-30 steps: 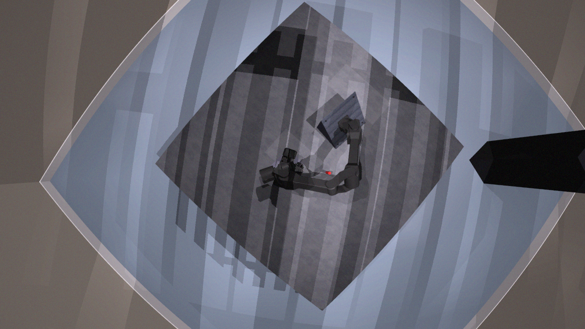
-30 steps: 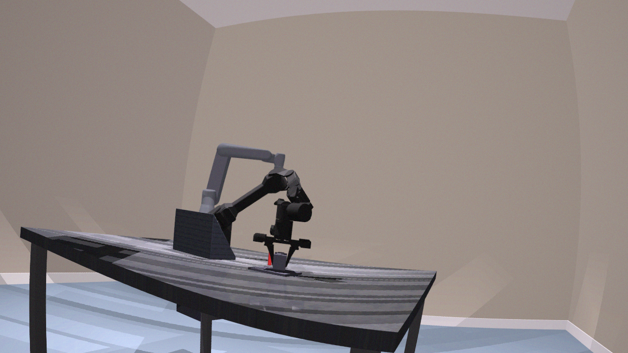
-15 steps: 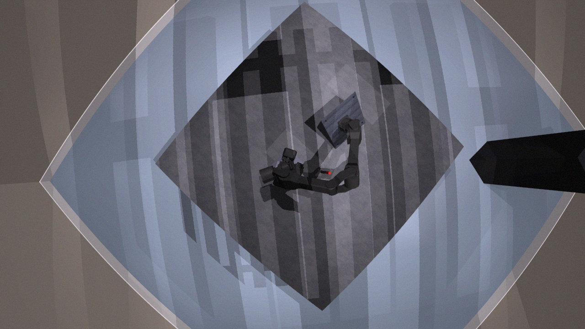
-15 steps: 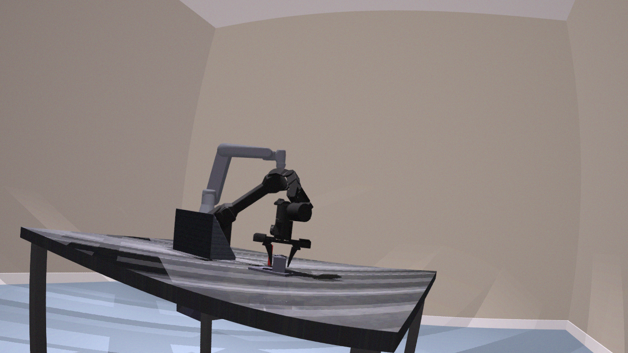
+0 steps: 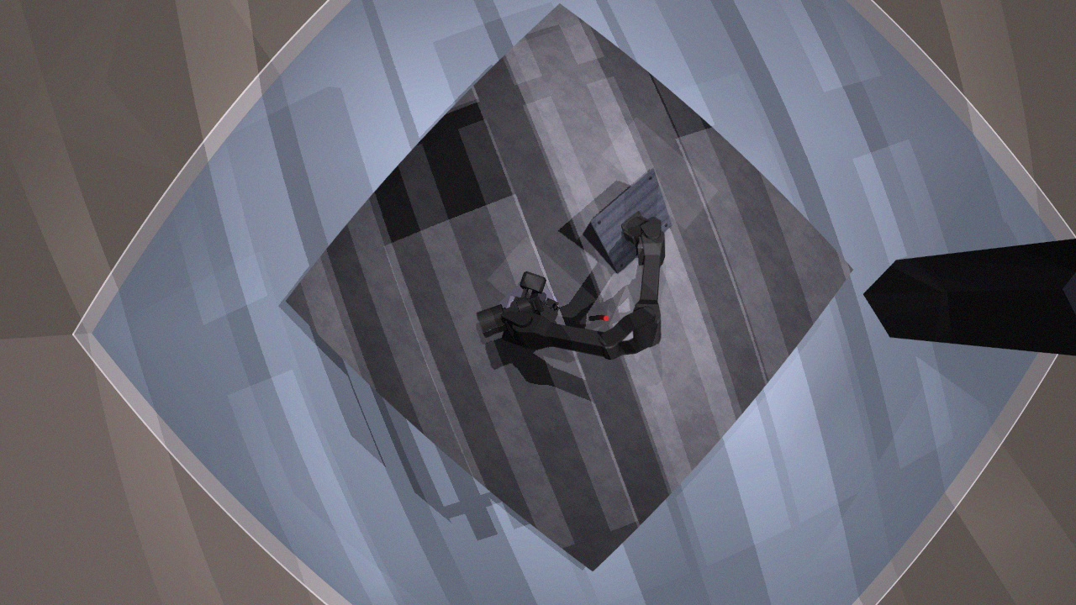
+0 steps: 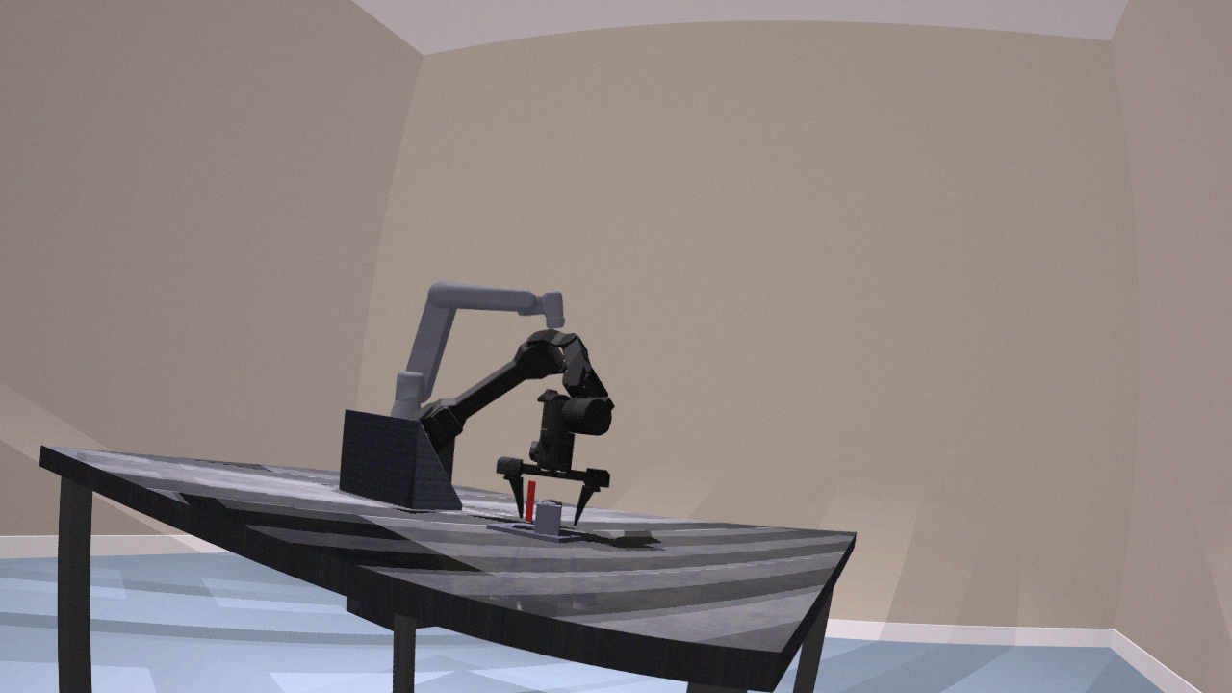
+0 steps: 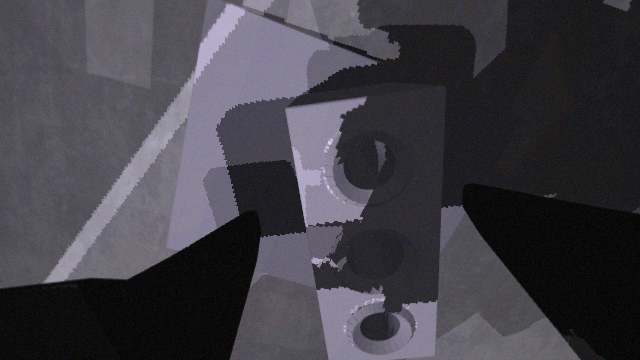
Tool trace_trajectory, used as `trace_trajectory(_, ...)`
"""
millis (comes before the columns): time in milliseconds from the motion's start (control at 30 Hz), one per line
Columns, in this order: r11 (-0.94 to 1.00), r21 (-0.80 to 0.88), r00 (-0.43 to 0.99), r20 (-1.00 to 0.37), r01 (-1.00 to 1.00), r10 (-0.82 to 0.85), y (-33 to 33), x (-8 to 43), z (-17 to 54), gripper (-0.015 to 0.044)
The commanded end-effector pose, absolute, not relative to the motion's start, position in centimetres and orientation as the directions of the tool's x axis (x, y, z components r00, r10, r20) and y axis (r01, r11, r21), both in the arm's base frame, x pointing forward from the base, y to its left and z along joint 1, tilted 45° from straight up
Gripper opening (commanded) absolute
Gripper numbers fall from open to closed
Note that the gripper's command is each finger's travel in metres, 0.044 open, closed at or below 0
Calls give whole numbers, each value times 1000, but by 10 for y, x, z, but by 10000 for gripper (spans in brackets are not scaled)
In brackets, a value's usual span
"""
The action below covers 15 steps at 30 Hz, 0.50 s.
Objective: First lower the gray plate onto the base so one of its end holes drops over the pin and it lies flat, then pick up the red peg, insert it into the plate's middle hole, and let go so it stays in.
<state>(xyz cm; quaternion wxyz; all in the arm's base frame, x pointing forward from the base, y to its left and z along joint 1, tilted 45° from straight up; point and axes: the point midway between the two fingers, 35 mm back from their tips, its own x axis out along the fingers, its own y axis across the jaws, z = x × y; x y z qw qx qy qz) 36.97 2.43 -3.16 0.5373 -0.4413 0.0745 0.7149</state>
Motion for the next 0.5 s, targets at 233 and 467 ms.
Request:
trace_trajectory(233,-401,-359,-27,-716,-843,698,-52,373,42,440)
trace_trajectory(467,-405,-369,-25,-713,-837,701,-61,374,49,440)
